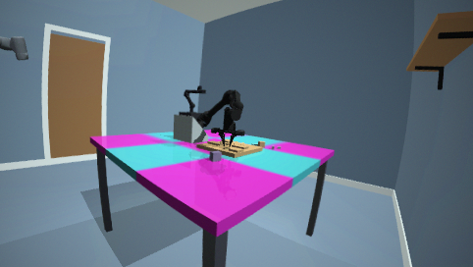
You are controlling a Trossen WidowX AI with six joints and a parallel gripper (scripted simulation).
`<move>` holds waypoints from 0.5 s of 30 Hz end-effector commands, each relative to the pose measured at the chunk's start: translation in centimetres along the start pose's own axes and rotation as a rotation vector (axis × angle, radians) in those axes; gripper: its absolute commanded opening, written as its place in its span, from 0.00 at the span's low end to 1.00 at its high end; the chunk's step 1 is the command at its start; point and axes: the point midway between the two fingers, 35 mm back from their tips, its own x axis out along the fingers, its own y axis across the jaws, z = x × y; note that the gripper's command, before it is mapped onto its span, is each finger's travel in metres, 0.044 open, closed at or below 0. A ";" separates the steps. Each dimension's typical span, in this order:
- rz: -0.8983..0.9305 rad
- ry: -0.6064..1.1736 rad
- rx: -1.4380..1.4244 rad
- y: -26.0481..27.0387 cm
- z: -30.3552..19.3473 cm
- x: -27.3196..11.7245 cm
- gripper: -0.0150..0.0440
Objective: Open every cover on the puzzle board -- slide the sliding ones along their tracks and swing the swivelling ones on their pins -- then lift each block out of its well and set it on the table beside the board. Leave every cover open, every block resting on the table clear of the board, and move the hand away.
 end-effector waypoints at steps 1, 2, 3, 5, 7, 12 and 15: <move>-0.002 -0.004 0.006 0.0 0.1 0.5 0.50; -0.002 -0.004 0.006 0.0 0.1 0.6 0.50; -0.002 -0.004 0.006 0.0 0.0 0.7 0.50; -0.002 -0.005 0.006 0.0 0.0 0.9 0.50; -0.002 -0.005 0.006 0.0 0.0 0.9 0.50; -0.002 -0.005 0.006 0.0 0.0 1.0 0.50; -0.003 -0.005 0.006 0.0 0.0 1.2 0.50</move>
